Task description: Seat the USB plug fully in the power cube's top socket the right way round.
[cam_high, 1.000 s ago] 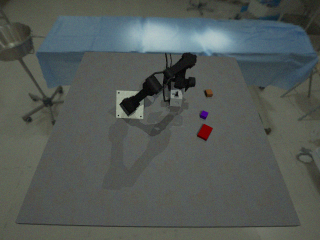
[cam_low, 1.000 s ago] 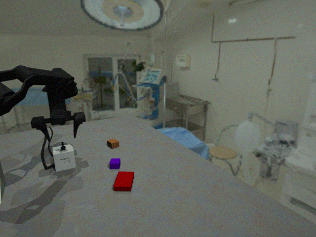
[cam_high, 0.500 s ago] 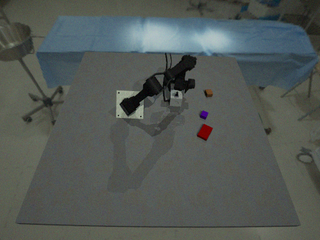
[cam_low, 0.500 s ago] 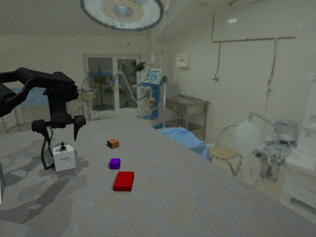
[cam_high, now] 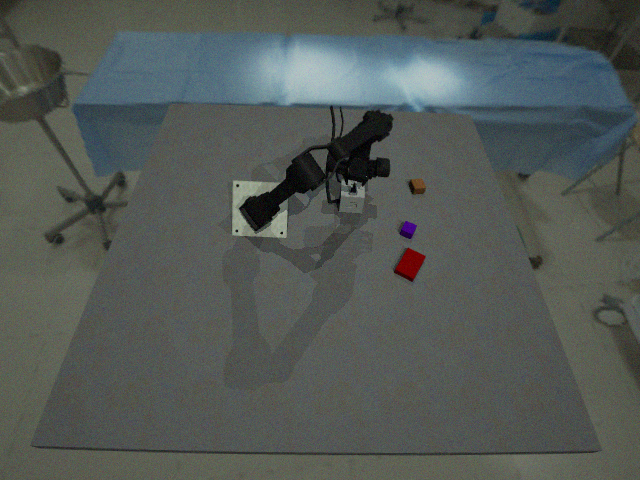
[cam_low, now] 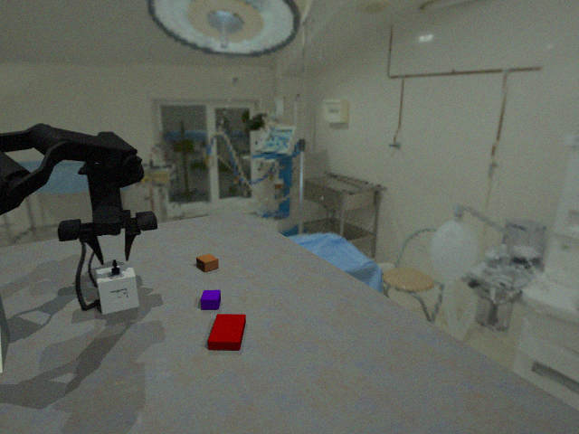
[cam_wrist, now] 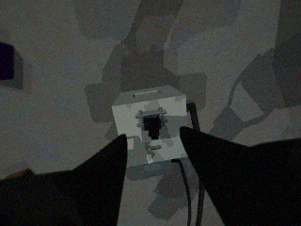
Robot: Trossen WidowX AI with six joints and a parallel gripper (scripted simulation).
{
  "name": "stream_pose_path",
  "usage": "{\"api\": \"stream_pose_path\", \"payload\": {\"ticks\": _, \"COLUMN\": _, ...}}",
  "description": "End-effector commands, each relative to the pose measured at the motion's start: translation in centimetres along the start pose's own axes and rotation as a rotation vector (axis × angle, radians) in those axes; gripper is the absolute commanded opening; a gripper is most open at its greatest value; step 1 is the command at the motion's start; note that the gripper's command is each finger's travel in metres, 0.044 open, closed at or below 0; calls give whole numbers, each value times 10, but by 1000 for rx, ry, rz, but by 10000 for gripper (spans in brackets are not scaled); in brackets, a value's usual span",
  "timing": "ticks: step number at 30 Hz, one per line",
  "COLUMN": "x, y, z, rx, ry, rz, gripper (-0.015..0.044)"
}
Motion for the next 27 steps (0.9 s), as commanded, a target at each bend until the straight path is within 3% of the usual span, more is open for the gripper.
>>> {"api": "stream_pose_path", "payload": {"ticks": 1, "x": 0, "y": 0, "z": 0, "rx": 0, "ry": -1, "rz": 0, "gripper": 125}}
{"api": "stream_pose_path", "payload": {"ticks": 5, "x": 0, "y": 0, "z": 0, "rx": 0, "ry": -1, "rz": 0, "gripper": 20}}
{"api": "stream_pose_path", "payload": {"ticks": 8, "x": 0, "y": 0, "z": 0, "rx": 0, "ry": -1, "rz": 0, "gripper": 0}}
{"api": "stream_pose_path", "payload": {"ticks": 27, "x": -2, "y": 0, "z": 0, "rx": 0, "ry": -1, "rz": 0, "gripper": 0}}
Point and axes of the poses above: the point midway between the two fingers, 35 mm back from their tips, its own x axis out along the fingers, its own z axis across the jaws, y = z × x, the point moved 9 cm from there along -x, back along the fingers, and after that the axes turned 3 degrees about -x, right-handed, at the moved point
